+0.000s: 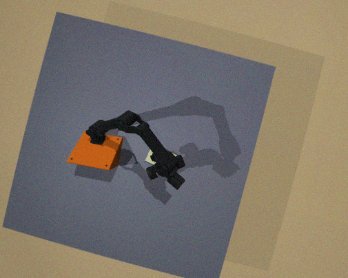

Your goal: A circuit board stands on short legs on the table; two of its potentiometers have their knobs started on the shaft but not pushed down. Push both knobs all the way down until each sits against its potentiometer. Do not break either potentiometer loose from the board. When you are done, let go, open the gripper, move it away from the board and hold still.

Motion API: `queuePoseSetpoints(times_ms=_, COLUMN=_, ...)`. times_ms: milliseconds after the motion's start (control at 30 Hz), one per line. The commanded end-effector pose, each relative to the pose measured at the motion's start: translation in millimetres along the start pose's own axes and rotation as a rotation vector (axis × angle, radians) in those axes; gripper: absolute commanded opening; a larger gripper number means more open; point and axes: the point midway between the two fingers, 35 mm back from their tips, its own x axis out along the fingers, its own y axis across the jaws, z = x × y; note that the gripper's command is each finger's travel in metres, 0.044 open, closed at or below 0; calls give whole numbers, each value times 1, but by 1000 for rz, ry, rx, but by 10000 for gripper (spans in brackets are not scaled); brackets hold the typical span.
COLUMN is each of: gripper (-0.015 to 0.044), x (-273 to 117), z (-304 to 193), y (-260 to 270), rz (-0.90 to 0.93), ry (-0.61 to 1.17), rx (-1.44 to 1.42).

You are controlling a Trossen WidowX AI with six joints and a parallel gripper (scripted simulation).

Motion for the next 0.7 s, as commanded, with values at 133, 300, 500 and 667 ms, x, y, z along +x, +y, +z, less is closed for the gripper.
queuePoseSetpoints(times_ms=133, gripper=0, x=25, z=2, y=-5, rz=17, ry=-26, rx=-23)
queuePoseSetpoints(times_ms=300, gripper=0, x=25, z=2, y=-5, rz=17, ry=-26, rx=-23)
queuePoseSetpoints(times_ms=500, gripper=0, x=25, z=2, y=-5, rz=17, ry=-26, rx=-23)
queuePoseSetpoints(times_ms=667, gripper=0, x=27, z=2, y=-5, rz=17, ry=-26, rx=-23)
